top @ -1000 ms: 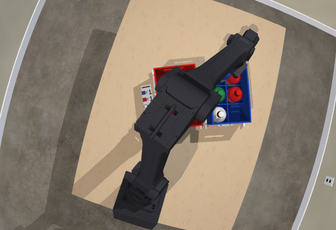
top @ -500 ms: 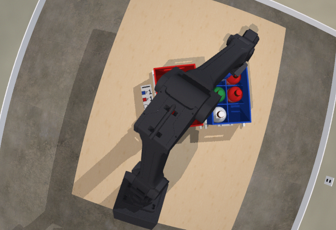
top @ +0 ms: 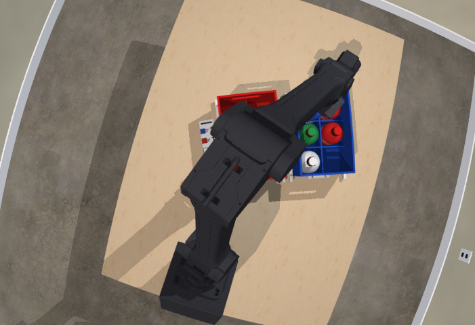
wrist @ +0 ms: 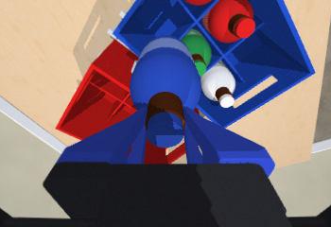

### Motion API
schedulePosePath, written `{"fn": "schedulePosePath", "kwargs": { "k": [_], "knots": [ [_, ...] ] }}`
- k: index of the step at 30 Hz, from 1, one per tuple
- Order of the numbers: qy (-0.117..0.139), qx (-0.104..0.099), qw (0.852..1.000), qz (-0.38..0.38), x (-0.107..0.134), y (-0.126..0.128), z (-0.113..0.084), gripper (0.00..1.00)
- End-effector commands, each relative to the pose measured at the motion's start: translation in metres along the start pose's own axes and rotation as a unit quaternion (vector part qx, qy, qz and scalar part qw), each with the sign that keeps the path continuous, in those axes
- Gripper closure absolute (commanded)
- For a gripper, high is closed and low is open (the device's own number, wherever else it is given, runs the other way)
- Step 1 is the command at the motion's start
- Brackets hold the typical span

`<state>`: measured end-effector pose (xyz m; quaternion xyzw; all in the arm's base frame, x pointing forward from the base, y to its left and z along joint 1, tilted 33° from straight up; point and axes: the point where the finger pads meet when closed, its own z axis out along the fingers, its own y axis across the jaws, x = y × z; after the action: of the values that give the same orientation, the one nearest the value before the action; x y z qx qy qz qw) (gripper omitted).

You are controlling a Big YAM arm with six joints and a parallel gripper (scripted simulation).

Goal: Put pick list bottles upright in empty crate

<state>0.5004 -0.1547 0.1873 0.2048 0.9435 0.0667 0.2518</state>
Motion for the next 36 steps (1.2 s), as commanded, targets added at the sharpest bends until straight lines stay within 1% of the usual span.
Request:
{"fn": "schedulePosePath", "kwargs": {
  "k": [1,5,6,7,8,10,11,14,16,19,22,23,24,25,27,28,32,33,34,36],
  "knots": [
    [-0.047,-0.002,0.999,-0.007,-0.017,0.000,-0.037,1.00],
    [-0.045,-0.002,0.999,-0.006,-0.013,-0.001,-0.037,1.00],
    [-0.068,-0.004,0.998,-0.011,-0.032,0.004,-0.050,1.00],
    [-0.061,-0.003,0.998,-0.010,-0.023,0.002,-0.045,1.00],
    [-0.046,-0.002,0.999,-0.007,-0.006,-0.002,-0.035,1.00],
    [-0.044,-0.002,0.999,-0.006,-0.001,-0.002,-0.035,1.00],
    [-0.035,-0.001,0.999,-0.004,0.005,-0.003,-0.034,1.00],
    [-0.046,-0.002,0.999,-0.007,0.006,-0.003,-0.034,1.00],
    [-0.055,-0.003,0.998,-0.009,0.000,-0.002,-0.040,1.00],
    [-0.045,-0.002,0.999,-0.007,0.016,-0.005,-0.033,1.00],
    [-0.046,-0.002,0.999,-0.007,0.017,-0.005,-0.033,1.00],
    [-0.057,-0.003,0.998,-0.009,0.003,-0.001,-0.046,1.00],
    [-0.065,-0.004,0.998,-0.011,0.001,0.000,-0.046,1.00],
    [-0.045,-0.002,0.999,-0.007,0.024,-0.006,-0.032,1.00],
    [-0.043,-0.001,0.999,-0.006,0.029,-0.006,-0.032,1.00],
    [-0.034,-0.001,0.999,-0.004,0.035,-0.007,-0.031,1.00],
    [-0.045,-0.002,0.999,-0.007,0.037,-0.007,-0.031,1.00],
    [-0.053,-0.002,0.999,-0.008,0.032,-0.006,-0.035,1.00],
    [-0.053,-0.002,0.999,-0.008,0.033,-0.006,-0.035,1.00],
    [-0.045,-0.002,0.999,-0.007,0.046,-0.008,-0.030,1.00]
  ]
}}
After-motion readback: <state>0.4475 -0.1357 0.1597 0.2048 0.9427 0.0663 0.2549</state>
